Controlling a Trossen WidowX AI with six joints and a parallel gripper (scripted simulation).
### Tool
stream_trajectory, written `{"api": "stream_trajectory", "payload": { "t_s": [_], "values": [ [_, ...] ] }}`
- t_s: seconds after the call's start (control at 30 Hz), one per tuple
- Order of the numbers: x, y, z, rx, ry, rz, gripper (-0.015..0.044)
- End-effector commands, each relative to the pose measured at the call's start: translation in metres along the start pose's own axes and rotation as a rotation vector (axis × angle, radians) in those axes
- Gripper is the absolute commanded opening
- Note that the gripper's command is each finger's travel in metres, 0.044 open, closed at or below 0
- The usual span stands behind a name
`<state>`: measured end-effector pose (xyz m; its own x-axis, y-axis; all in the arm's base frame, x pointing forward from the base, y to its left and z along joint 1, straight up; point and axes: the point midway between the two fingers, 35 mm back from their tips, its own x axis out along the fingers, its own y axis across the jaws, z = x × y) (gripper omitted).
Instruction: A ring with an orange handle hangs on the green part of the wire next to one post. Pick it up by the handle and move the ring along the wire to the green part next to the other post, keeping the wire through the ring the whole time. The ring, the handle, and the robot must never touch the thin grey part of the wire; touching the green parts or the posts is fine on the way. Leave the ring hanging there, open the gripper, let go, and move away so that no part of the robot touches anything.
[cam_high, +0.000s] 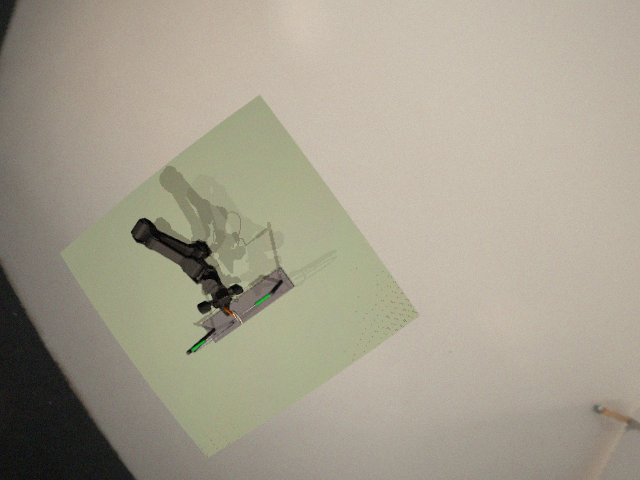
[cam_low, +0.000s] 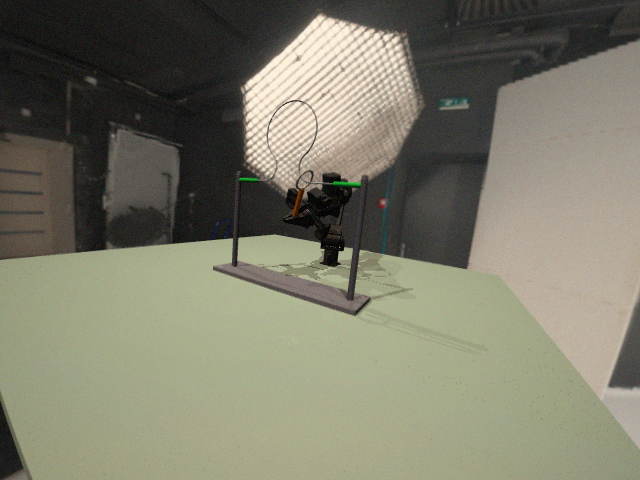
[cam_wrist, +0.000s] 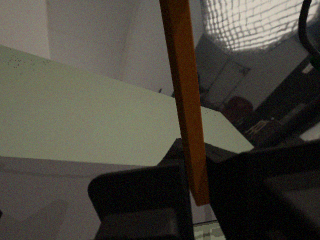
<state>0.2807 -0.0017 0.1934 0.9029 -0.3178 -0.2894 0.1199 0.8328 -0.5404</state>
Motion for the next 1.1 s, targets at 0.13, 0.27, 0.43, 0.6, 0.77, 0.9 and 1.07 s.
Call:
{"api": "stream_trajectory", "payload": {
  "t_s": [0.13,0.27,0.43,0.6,0.77,0.9,1.07],
  "values": [
    [-0.004,0.028,0.001,0.159,0.025,0.074,-0.0150],
    [-0.007,0.041,0.003,0.232,0.034,0.109,-0.0150],
    [-0.010,0.056,0.008,0.312,0.044,0.147,-0.0150],
    [-0.014,0.067,0.013,0.374,0.051,0.176,-0.0150],
    [-0.018,0.077,0.017,0.420,0.057,0.198,-0.0150],
    [-0.020,0.083,0.020,0.444,0.060,0.209,-0.0150],
    [-0.023,0.090,0.024,0.467,0.062,0.219,-0.0150]
  ]
}}
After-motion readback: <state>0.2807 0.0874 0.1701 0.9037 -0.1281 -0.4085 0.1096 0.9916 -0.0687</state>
